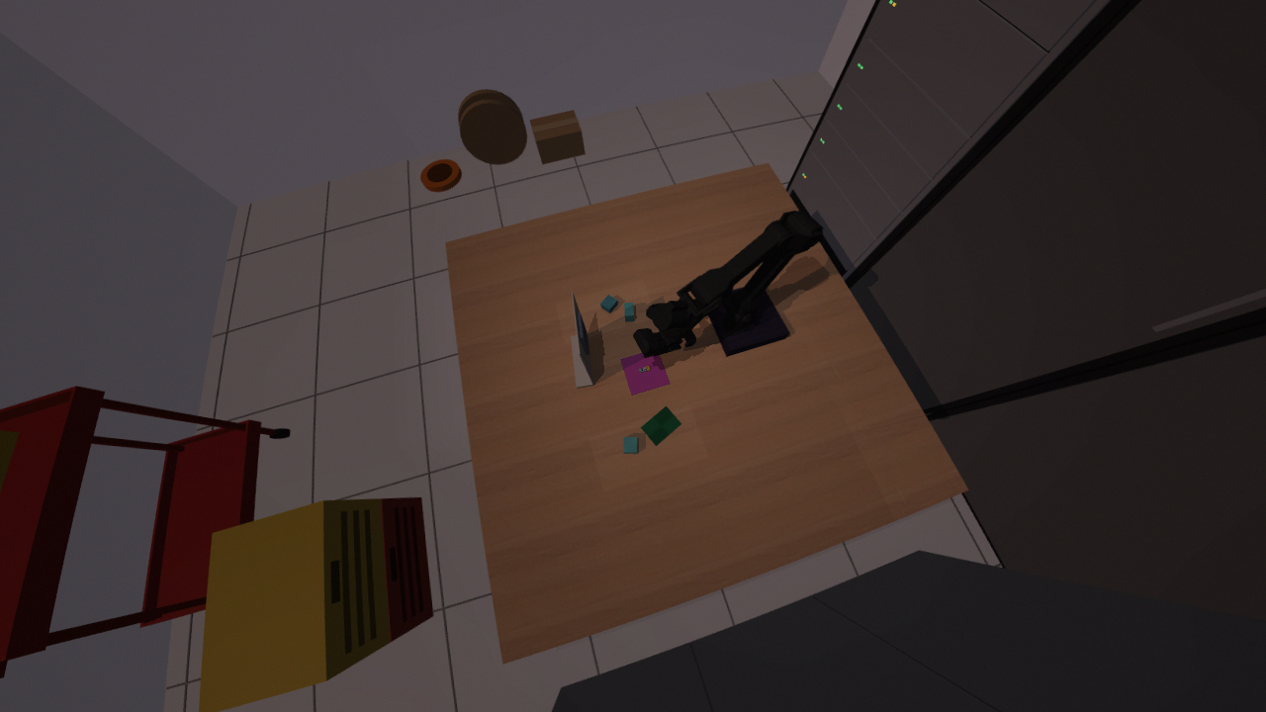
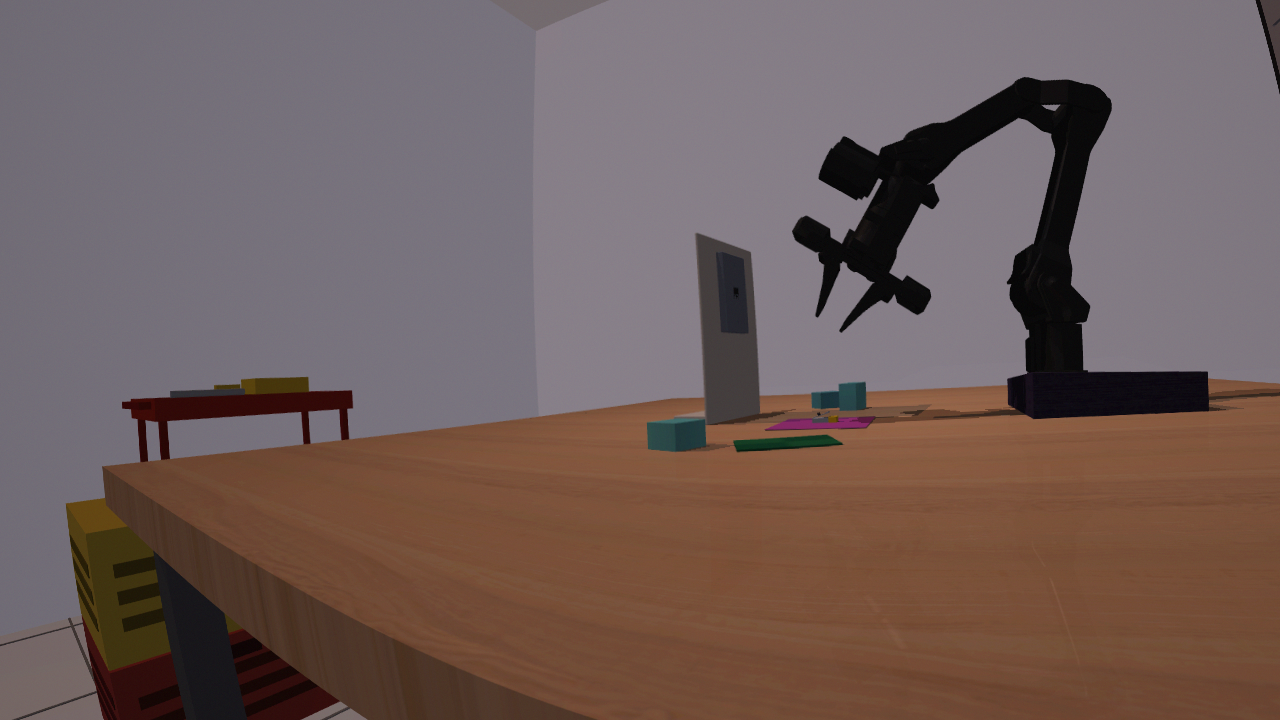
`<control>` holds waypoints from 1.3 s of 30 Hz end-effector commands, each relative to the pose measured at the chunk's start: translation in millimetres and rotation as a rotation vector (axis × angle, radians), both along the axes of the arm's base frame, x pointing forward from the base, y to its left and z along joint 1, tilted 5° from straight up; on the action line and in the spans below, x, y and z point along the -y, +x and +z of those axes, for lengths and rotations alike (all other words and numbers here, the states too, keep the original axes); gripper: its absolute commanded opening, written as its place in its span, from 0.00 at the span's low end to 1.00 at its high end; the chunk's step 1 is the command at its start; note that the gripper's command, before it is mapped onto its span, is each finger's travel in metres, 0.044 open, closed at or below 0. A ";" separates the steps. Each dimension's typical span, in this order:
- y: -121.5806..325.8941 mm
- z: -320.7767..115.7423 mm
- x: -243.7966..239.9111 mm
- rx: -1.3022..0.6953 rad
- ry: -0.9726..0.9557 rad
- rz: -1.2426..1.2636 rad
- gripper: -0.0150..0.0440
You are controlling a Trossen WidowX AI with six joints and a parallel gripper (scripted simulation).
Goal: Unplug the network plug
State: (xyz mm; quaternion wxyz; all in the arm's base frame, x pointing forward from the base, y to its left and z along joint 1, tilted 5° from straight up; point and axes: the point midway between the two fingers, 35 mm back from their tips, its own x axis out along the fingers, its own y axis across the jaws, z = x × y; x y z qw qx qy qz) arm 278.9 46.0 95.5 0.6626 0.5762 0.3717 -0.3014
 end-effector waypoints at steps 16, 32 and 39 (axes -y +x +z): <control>6.2 56.2 -4.6 0.002 0.000 -0.003 0.52; 0.6 105.7 -6.0 0.002 0.000 -0.006 0.52; 0.5 106.2 -6.0 0.002 0.000 -0.006 0.79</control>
